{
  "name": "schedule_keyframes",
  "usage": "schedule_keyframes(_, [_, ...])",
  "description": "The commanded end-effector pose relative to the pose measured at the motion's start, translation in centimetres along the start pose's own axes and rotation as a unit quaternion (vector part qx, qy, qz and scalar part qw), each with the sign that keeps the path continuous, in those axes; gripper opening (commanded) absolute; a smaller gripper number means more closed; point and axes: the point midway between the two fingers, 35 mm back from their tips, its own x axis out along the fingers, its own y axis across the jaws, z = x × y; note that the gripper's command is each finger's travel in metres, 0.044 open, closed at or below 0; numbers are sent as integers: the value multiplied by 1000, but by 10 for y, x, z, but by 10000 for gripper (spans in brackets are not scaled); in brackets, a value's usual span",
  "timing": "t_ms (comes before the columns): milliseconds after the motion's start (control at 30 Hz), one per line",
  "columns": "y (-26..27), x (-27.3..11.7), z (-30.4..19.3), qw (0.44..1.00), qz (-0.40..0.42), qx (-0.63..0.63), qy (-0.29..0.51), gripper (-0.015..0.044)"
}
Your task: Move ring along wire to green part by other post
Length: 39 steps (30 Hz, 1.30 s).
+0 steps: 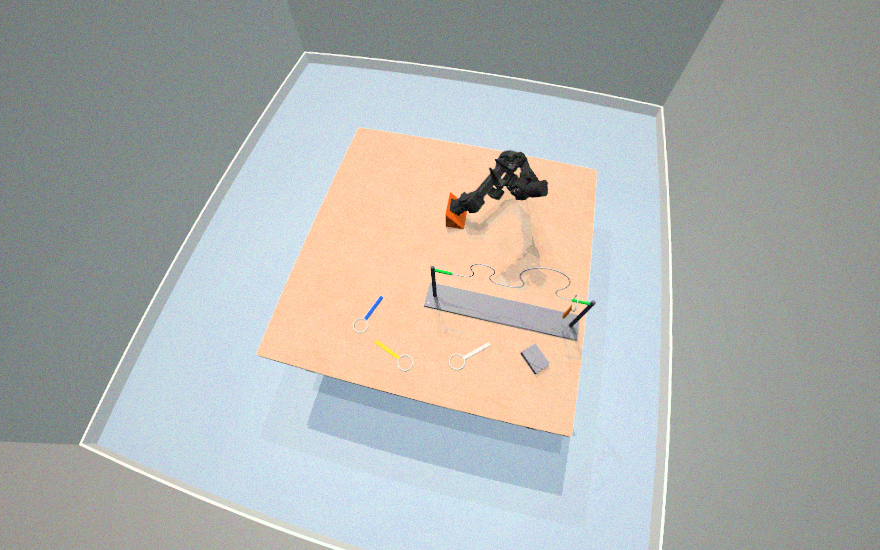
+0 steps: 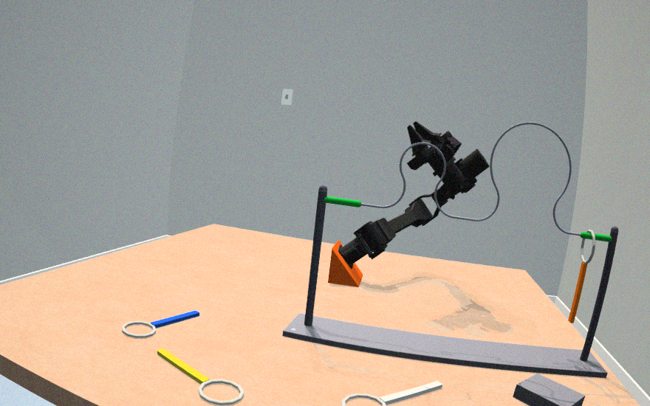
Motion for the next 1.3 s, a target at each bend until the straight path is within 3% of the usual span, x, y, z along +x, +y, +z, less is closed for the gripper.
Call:
schedule_keyframes(0, [21, -6, 31, 997, 50, 54, -30, 160])
schedule_keyframes(267, [76, -41, 101, 965, 177, 174, -79, 160])
schedule_keyframes(533, [132, -112, 165, 893, 331, 290, -97, 160])
schedule_keyframes(900, [192, -257, 204, 763, 502, 402, -59, 160])
schedule_keyframes(1267, [213, -426, 190, 612, 638, 467, 31, 160])
